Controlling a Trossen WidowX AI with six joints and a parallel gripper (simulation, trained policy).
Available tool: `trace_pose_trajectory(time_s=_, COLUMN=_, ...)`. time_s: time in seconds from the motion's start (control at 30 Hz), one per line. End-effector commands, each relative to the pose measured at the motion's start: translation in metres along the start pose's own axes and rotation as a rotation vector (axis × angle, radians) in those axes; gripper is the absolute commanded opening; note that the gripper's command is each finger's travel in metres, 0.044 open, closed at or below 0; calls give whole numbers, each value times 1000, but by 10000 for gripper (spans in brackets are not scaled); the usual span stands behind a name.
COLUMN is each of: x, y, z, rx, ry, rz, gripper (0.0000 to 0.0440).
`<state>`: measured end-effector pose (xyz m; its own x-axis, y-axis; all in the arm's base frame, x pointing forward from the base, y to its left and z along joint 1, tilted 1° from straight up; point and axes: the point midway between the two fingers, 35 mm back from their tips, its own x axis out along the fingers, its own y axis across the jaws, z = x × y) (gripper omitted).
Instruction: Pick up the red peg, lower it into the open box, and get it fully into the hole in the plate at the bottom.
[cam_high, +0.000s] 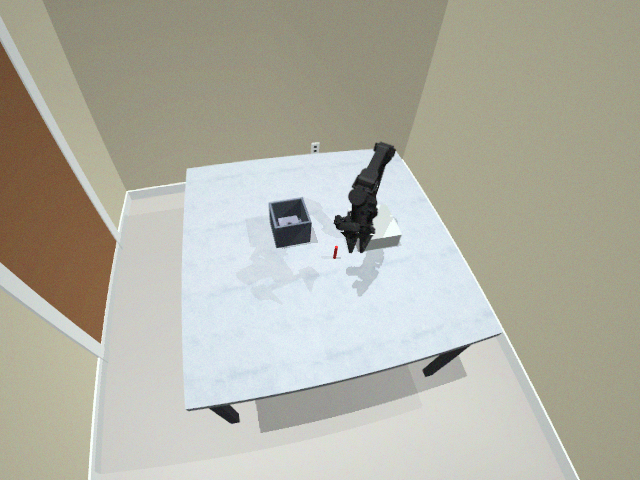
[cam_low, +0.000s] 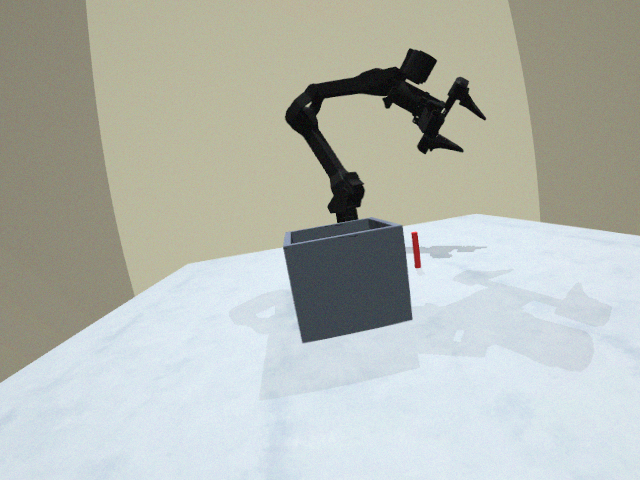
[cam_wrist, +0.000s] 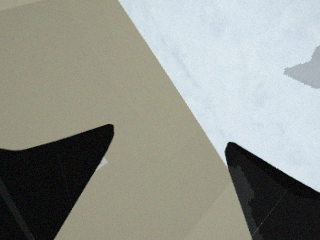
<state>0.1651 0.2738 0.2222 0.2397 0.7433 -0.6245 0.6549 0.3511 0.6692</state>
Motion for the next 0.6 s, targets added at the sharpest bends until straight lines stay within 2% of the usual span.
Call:
trace_pose_trajectory(time_s=0.0, x=0, y=-13, z=28, rx=57, ry=-102, rz=-92, gripper=440)
trace_pose_trajectory(time_s=0.3, x=-13, y=-51, z=75, rx=199, ry=-281, rz=-304, gripper=440)
trace_pose_trajectory(time_s=0.57, x=-29, y=-85, z=101, rx=308, ry=-396, rz=-481, gripper=440)
